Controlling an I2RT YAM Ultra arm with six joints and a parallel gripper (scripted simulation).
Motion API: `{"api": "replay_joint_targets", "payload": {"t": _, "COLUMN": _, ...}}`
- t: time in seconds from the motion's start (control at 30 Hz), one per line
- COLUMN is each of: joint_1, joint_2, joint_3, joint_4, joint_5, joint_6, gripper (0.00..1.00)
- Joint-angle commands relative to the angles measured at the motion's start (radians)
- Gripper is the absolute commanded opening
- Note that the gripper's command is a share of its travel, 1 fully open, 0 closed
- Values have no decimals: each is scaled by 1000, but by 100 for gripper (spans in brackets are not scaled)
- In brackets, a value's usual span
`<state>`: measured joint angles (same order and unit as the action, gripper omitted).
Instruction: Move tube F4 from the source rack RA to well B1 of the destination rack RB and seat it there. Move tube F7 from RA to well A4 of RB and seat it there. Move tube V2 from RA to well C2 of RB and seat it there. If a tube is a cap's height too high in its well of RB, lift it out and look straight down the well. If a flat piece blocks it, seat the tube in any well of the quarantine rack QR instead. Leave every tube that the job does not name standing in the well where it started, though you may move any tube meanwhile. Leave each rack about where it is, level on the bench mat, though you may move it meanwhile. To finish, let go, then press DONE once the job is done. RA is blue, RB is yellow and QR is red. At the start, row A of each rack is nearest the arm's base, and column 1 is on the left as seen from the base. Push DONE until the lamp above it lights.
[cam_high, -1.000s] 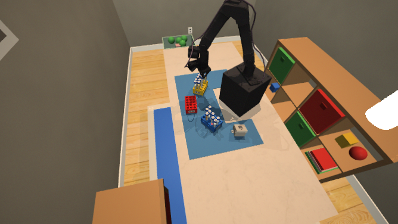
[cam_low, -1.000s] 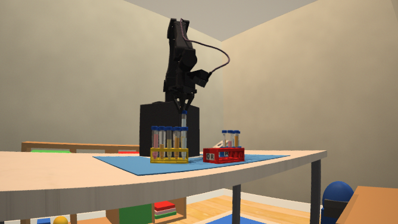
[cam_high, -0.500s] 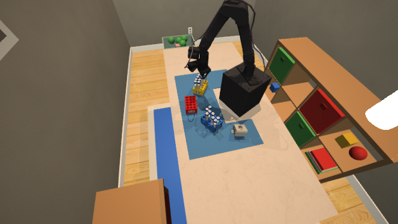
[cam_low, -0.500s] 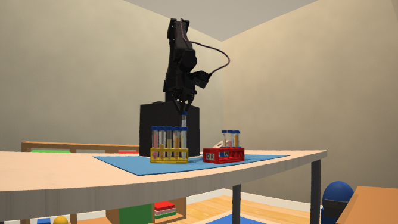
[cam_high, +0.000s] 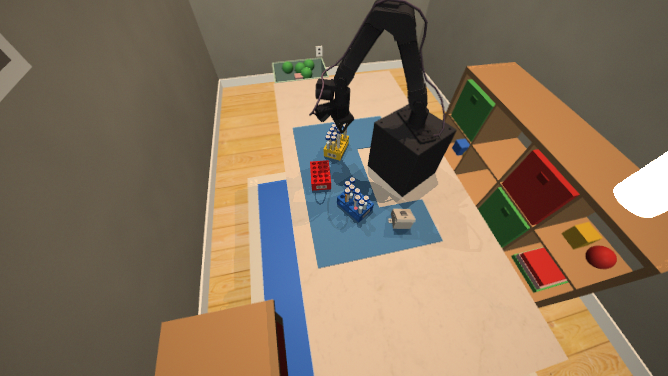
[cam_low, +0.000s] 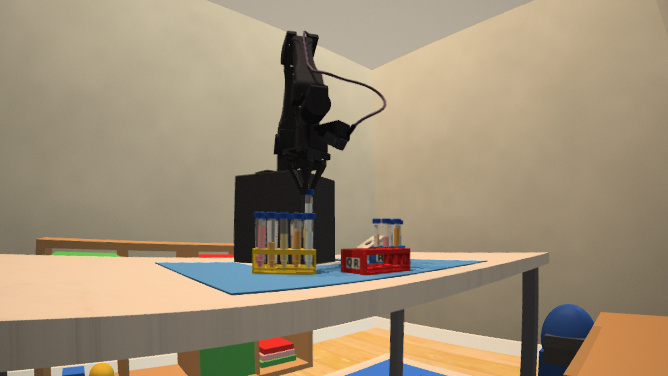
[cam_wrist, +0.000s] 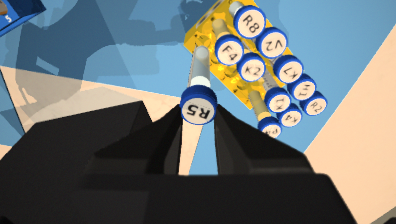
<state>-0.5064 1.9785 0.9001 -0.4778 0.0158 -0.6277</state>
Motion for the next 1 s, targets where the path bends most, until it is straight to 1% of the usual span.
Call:
{"api": "replay_joint_targets", "payload": {"t": 0.0, "joint_1": -4, "joint_2": 15, "joint_3": -12, "joint_4": 20, "joint_5": -8, "joint_6": -2, "gripper": 0}}
{"api": "replay_joint_targets", "payload": {"t": 0.23, "joint_1": -6, "joint_2": 20, "joint_3": -22, "joint_4": 26, "joint_5": -8, "joint_6": -4, "gripper": 0}}
{"api": "replay_joint_targets", "payload": {"t": 0.33, "joint_1": -8, "joint_2": 24, "joint_3": -8, "joint_4": 31, "joint_5": -8, "joint_6": -5, "gripper": 0}}
{"api": "replay_joint_targets", "payload": {"t": 0.5, "joint_1": -10, "joint_2": 28, "joint_3": -25, "joint_4": 36, "joint_5": -8, "joint_6": -7, "gripper": 0}}
{"api": "replay_joint_targets", "payload": {"t": 0.6, "joint_1": -13, "joint_2": 32, "joint_3": -6, "joint_4": 42, "joint_5": -8, "joint_6": -8, "gripper": 0}}
{"api": "replay_joint_targets", "payload": {"t": 0.8, "joint_1": -13, "joint_2": 38, "joint_3": -1, "joint_4": 47, "joint_5": -8, "joint_6": -8, "gripper": 0}}
{"api": "replay_joint_targets", "payload": {"t": 0.97, "joint_1": -14, "joint_2": 42, "joint_3": -14, "joint_4": 53, "joint_5": -9, "joint_6": -9, "gripper": 0}}
